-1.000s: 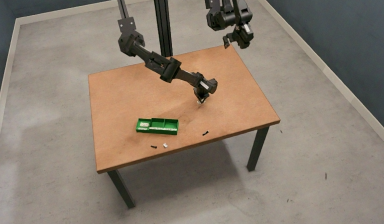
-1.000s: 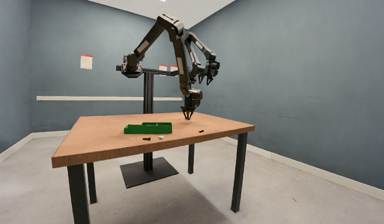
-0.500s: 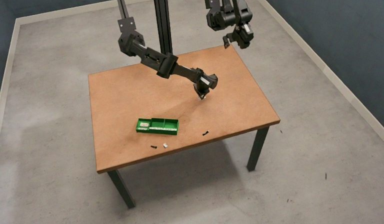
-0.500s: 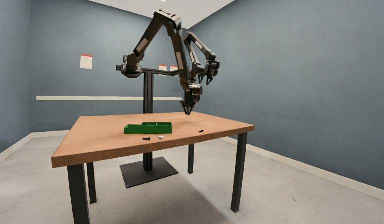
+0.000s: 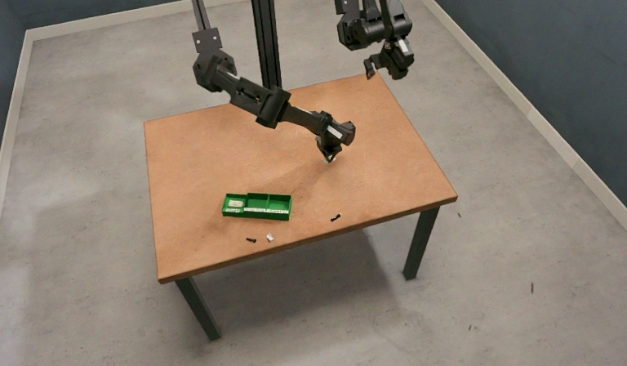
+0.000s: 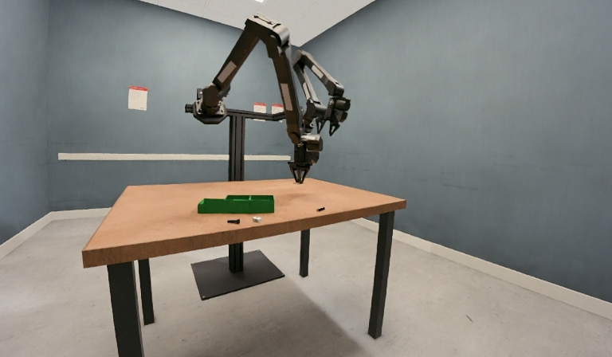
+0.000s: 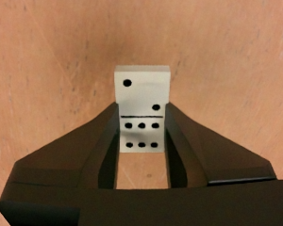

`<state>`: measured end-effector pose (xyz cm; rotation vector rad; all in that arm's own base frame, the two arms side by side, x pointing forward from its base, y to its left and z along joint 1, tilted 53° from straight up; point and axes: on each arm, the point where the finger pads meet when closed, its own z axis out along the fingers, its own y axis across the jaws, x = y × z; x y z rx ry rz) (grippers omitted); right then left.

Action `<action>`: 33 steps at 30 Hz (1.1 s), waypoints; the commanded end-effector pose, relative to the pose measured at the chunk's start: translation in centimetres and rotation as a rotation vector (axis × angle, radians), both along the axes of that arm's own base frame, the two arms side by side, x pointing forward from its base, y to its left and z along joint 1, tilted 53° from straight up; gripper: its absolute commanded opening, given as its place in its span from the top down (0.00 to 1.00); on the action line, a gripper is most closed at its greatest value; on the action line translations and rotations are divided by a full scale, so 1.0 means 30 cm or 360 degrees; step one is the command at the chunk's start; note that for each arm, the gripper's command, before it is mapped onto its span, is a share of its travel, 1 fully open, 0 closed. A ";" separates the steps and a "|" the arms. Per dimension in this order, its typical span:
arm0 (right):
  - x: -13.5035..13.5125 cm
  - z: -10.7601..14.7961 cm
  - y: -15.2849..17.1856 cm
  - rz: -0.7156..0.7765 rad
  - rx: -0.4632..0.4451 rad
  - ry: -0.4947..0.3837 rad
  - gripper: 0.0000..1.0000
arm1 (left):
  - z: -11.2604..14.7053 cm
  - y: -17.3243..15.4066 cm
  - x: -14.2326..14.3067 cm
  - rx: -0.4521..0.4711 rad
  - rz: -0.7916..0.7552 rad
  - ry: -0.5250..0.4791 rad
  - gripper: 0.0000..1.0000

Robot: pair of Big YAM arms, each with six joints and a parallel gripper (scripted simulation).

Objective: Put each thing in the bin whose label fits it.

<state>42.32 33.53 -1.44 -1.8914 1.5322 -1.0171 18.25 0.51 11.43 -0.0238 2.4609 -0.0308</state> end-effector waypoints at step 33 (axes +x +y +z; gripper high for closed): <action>-0.003 -0.001 0.011 -0.0003 0.0008 -0.0002 0.80 | 0.089 0.004 0.012 0.0003 0.0006 -0.0076 0.00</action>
